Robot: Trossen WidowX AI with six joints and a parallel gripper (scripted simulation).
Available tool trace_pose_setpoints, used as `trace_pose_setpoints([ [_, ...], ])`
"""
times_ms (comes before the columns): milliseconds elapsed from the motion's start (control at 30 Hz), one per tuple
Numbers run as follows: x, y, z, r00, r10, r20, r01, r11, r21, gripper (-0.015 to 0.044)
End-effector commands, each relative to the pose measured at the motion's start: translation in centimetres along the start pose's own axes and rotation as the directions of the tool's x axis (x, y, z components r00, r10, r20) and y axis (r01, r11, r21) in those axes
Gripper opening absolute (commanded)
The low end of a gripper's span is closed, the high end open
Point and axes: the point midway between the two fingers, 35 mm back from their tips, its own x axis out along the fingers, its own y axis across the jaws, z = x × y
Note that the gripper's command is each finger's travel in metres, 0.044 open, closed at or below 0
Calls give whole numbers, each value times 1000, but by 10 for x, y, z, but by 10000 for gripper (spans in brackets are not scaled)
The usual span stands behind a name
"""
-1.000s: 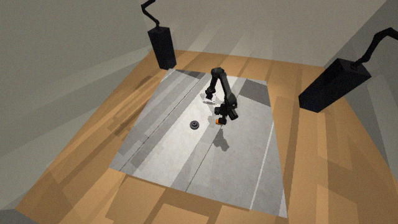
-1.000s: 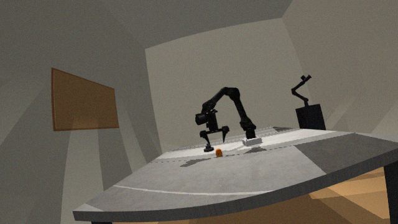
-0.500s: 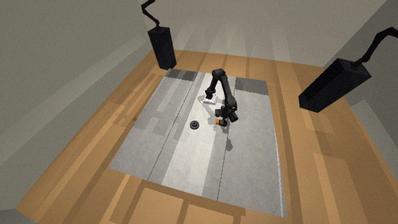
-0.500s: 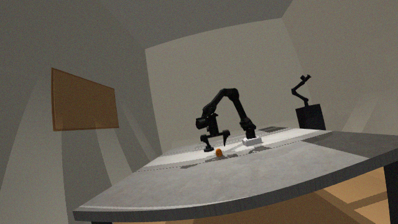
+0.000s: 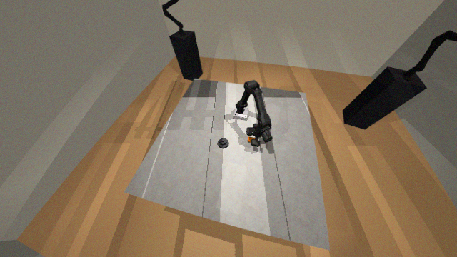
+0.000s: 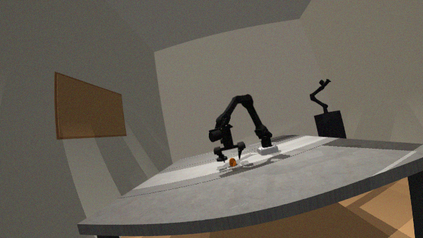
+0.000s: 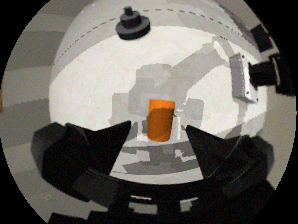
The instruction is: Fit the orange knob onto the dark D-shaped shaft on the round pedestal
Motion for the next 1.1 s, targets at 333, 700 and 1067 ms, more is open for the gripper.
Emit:
trace_pose_setpoints([
  [333, 18, -1, -4, 1000, -4, -4, 4, 1000, 5, 387],
  [700, 18, -1, -4, 1000, -4, -4, 4, 1000, 5, 240],
  [1067, 18, -1, -4, 1000, -4, -4, 4, 1000, 5, 207],
])
